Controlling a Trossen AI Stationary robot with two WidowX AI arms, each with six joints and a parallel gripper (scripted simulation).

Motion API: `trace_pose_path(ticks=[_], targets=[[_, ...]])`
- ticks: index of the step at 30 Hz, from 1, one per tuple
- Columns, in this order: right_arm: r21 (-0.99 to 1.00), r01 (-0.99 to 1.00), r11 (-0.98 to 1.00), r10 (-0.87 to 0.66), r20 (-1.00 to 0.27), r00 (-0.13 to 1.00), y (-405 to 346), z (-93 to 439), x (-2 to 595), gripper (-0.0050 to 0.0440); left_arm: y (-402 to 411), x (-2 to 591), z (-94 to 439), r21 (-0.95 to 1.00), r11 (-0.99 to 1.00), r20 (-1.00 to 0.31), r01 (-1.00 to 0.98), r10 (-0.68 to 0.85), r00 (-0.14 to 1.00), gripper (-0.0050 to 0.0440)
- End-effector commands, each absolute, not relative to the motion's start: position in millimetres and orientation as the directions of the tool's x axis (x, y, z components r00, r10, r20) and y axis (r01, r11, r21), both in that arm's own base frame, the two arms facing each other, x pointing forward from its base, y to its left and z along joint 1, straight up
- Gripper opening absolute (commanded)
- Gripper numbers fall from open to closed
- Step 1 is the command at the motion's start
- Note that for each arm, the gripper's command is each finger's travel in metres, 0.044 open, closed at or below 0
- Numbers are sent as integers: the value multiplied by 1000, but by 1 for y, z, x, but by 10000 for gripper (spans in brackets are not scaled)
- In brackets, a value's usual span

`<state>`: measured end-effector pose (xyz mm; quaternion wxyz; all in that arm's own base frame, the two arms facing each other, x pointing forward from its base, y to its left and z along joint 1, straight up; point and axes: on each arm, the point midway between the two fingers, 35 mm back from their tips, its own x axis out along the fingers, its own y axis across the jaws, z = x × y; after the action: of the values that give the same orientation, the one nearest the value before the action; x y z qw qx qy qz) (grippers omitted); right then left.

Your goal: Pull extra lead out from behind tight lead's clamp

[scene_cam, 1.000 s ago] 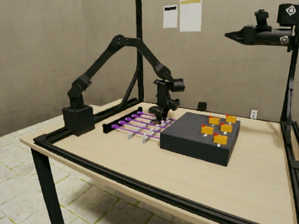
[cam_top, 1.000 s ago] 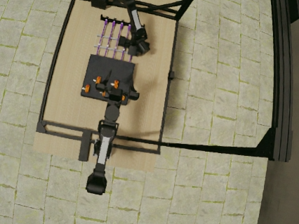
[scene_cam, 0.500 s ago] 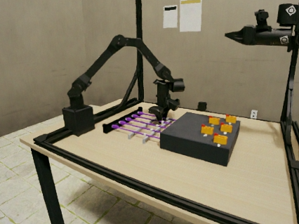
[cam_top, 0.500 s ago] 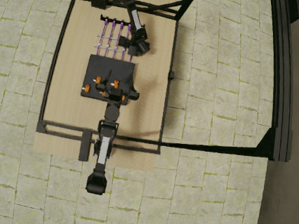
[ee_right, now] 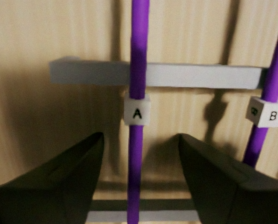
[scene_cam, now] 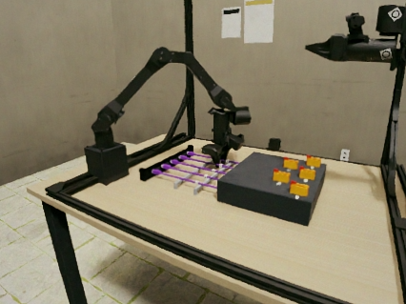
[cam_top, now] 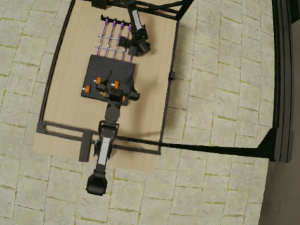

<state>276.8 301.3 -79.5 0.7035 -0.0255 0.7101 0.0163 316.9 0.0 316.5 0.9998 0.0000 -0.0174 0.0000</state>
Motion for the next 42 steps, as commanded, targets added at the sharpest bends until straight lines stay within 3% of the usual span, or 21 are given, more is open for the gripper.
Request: trace_pose_path(ticks=[1, 42], targets=[[10, -59, 998, 10, -1000, 13, 307, -69, 282, -50, 0, 316, 323, 0, 1000, 50, 0, 0, 999, 440], [4, -58, 998, 4, -1000, 5, 305, -34, 280, -50, 0, 316, 323, 0, 1000, 50, 0, 0, 999, 440]])
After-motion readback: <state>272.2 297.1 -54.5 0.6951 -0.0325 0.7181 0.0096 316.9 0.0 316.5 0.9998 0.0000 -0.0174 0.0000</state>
